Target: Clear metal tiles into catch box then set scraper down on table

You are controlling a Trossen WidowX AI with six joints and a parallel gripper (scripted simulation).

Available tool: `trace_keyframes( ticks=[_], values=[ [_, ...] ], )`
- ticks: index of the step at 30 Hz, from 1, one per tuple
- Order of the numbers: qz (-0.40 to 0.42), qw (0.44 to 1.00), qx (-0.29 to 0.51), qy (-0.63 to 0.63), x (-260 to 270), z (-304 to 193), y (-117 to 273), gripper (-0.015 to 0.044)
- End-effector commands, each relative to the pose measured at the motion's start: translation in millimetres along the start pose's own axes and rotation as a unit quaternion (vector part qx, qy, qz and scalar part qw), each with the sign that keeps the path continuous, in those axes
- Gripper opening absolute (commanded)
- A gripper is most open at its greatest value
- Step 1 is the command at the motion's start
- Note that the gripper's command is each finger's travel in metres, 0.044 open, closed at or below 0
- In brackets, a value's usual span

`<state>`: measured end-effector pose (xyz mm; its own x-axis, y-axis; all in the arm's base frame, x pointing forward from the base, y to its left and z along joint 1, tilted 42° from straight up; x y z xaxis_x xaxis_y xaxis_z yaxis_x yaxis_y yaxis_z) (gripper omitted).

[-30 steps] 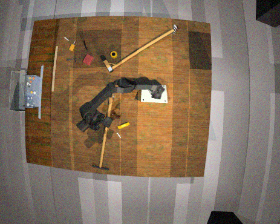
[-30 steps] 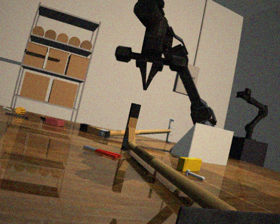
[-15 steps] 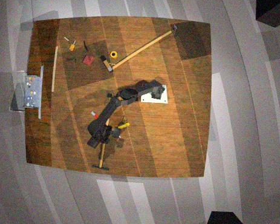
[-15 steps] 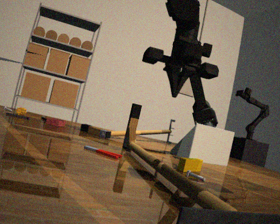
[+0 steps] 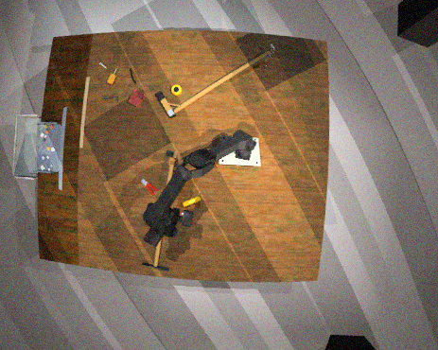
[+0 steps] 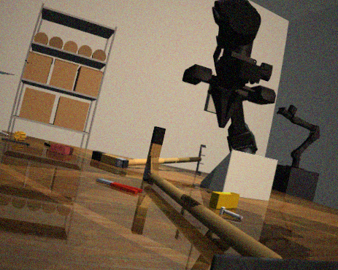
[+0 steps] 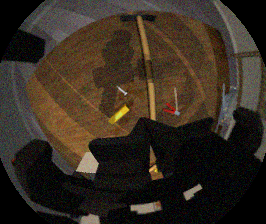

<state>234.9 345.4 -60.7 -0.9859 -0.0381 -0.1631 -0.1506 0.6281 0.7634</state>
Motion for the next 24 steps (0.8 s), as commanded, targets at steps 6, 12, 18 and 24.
trace_keyframes(
  ticks=[6,12,18,24],
  values=[
    [0.004,1.000,0.006,0.004,-2,3,-25,0.0000],
    [0.004,1.000,0.005,0.004,-3,5,-39,0.0000],
    [0.004,1.000,0.004,0.004,-4,6,-52,0.0000],
    [0.003,1.000,0.004,0.004,-5,7,-66,0.0000]
  ],
)
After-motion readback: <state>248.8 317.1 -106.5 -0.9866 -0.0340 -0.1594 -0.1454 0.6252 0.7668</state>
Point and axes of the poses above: the point midway between the two fingers, 35 mm back from their tips, its own y axis back along the fingers, its own x axis across the jaws, z = x × y, the point moved 3 cm from there along y, back along the fingers, and after that the axes turned 4 degrees about -y, right-handed, at the moved point
